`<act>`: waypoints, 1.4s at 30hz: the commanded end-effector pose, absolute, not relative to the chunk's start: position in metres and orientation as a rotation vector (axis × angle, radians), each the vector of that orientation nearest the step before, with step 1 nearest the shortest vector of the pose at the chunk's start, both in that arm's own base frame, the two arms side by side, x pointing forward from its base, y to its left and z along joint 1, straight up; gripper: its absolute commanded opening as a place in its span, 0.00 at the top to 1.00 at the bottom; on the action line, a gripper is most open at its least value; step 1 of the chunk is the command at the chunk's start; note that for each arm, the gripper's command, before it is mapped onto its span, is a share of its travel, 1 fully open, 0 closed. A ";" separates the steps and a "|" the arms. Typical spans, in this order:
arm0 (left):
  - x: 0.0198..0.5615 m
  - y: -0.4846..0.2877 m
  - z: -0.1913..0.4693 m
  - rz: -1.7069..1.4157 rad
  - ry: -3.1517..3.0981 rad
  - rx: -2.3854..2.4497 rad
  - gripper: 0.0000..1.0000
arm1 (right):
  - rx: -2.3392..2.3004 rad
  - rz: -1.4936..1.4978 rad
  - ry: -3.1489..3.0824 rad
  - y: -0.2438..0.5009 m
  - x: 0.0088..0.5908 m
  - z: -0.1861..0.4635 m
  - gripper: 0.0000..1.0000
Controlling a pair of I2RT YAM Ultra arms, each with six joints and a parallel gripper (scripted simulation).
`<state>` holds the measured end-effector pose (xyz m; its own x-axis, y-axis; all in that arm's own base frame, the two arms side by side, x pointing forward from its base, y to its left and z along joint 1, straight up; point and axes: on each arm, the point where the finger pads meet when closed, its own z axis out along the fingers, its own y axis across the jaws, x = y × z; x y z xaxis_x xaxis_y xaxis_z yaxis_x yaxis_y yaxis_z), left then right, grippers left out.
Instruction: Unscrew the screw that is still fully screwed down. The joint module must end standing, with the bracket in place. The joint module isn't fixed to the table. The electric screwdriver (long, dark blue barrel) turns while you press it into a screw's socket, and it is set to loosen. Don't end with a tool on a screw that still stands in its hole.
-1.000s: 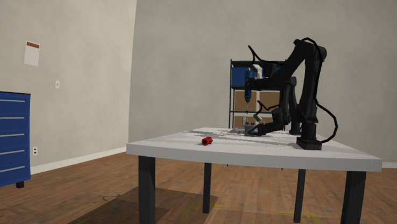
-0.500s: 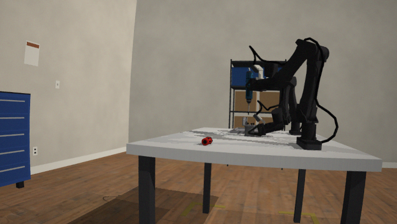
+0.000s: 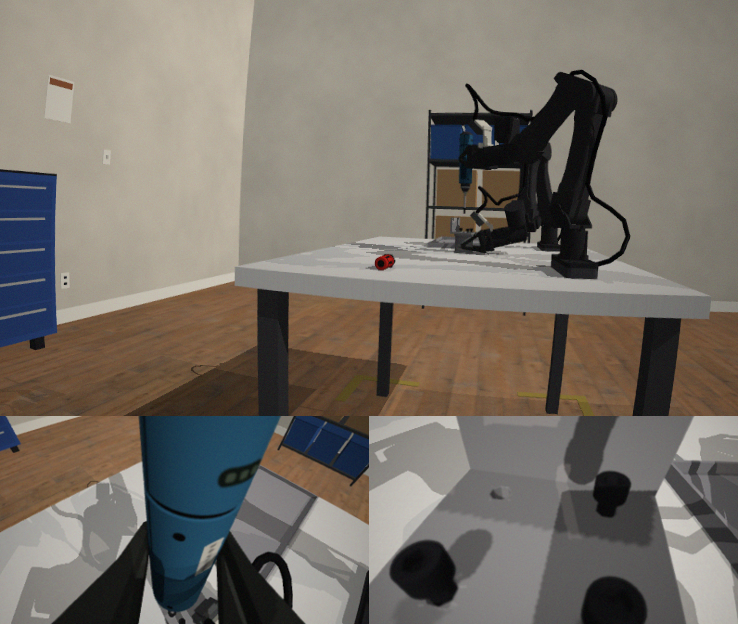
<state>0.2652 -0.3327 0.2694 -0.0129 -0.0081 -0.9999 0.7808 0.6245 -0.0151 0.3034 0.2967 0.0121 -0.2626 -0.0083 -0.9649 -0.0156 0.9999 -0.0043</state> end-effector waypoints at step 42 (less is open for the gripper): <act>0.234 -0.299 0.322 -0.745 1.315 0.628 0.58 | -0.006 0.013 1.829 0.297 0.304 0.016 0.41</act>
